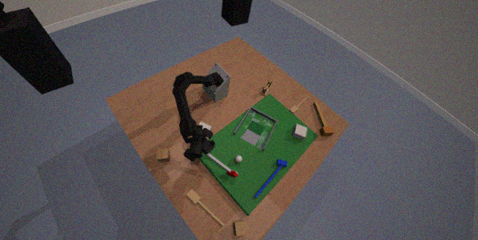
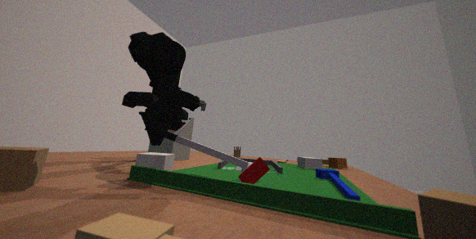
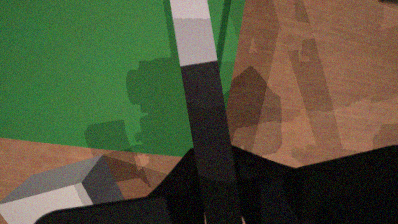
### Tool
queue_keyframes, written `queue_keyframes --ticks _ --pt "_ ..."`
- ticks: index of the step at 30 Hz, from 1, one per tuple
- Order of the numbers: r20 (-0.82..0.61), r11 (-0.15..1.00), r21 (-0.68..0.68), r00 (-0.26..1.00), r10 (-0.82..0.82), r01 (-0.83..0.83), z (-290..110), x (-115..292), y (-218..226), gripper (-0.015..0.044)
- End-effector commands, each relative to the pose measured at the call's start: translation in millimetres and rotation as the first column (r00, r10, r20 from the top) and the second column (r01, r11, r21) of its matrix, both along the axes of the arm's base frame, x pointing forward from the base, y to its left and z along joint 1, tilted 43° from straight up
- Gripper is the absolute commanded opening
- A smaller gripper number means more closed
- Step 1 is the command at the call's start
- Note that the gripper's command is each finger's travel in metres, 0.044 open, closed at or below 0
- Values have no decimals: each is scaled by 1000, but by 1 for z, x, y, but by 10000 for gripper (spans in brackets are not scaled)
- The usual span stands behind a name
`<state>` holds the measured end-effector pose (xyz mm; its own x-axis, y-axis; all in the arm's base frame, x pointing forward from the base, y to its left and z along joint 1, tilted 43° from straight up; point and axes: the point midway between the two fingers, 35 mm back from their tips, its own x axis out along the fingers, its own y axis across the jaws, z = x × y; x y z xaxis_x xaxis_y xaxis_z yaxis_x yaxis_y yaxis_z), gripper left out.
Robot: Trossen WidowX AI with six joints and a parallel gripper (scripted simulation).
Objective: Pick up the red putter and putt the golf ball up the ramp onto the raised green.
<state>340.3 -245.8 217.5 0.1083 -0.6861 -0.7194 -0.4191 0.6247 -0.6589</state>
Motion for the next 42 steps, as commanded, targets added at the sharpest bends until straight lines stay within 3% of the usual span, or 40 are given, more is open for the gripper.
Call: queue_keyframes --ticks 1,8,21,36,42 --pt "0 1000 6 1000 11 -11 4 5 -4 0" --pt "3 1000 1 1000 0 0 0 1 0 0" --pt "-6 1000 12 1000 11 -11 -86 -53 80 0" --pt "-6 1000 15 1000 11 -11 -45 -60 121 0" --pt "-20 1000 18 1000 14 -14 -51 -59 118 0"
